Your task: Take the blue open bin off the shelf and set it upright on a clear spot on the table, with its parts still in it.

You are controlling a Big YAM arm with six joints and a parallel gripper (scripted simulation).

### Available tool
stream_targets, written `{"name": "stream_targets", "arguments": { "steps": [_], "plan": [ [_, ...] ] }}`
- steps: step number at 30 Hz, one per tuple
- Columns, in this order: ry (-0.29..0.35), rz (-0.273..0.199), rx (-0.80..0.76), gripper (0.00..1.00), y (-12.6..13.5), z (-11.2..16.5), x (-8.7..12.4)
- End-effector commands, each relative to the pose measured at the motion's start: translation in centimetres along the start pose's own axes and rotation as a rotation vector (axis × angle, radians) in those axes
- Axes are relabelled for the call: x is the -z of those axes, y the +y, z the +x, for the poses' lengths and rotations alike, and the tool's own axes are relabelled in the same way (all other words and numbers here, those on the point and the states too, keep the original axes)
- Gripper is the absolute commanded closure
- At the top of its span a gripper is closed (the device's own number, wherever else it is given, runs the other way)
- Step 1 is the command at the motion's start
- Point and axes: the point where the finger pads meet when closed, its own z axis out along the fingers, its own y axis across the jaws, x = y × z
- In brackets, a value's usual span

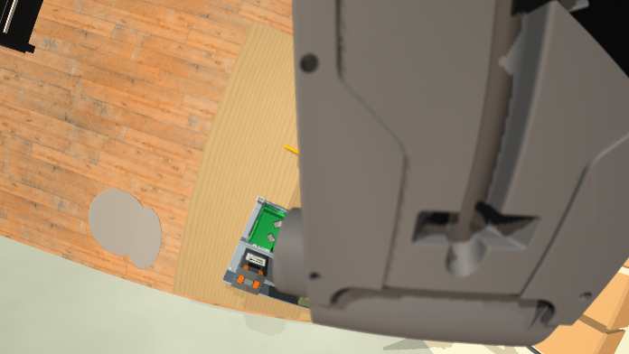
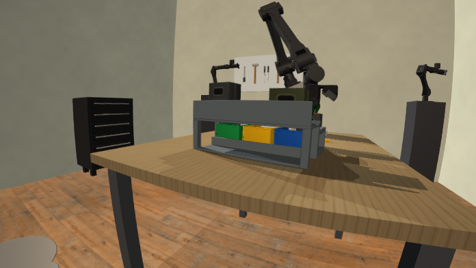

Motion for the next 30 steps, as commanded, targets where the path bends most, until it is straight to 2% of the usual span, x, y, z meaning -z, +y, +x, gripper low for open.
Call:
{"name": "stream_targets", "arguments": {
  "steps": [1,10,14,30],
  "plan": [
    [0.009,-0.021,-0.001,1.00,-0.1,0.6,-1.0],
    [0.008,-0.019,-0.008,1.00,-0.2,0.7,-0.5],
    [-0.002,0.002,-0.027,1.00,-1.0,0.9,0.9],
    [-0.003,0.008,0.001,1.00,-0.1,-0.2,2.5]
  ]
}}
